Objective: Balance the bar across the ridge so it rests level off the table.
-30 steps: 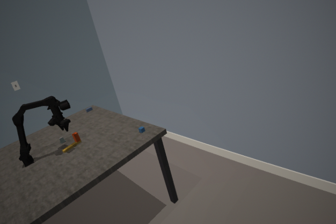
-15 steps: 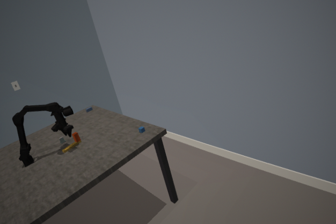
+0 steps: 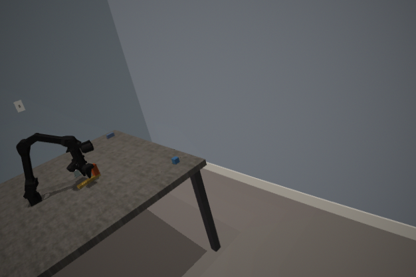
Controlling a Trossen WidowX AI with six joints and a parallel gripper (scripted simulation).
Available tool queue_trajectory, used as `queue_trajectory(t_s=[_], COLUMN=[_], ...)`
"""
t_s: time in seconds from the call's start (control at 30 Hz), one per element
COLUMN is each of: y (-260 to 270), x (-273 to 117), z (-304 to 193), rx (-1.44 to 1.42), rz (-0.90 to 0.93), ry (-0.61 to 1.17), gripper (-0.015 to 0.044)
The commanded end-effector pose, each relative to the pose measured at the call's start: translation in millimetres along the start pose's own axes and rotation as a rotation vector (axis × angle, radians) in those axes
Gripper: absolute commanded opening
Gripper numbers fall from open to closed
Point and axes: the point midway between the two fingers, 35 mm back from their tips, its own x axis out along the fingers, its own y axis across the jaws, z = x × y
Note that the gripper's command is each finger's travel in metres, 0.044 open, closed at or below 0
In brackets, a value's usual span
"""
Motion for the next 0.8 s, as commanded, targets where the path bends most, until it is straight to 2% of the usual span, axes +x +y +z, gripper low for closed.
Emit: queue_trajectory(t_s=[0.0, 0.47, 0.77], y=[0, 0, 0], x=[5, 27, 28], z=[1, 1, 1], rx=[0.003, 0.003, 0.003], rz=[0.003, 0.003, 0.003], ry=[-0.005, -0.005, -0.005], gripper=[0.0315, 0.0315, 0.0315])
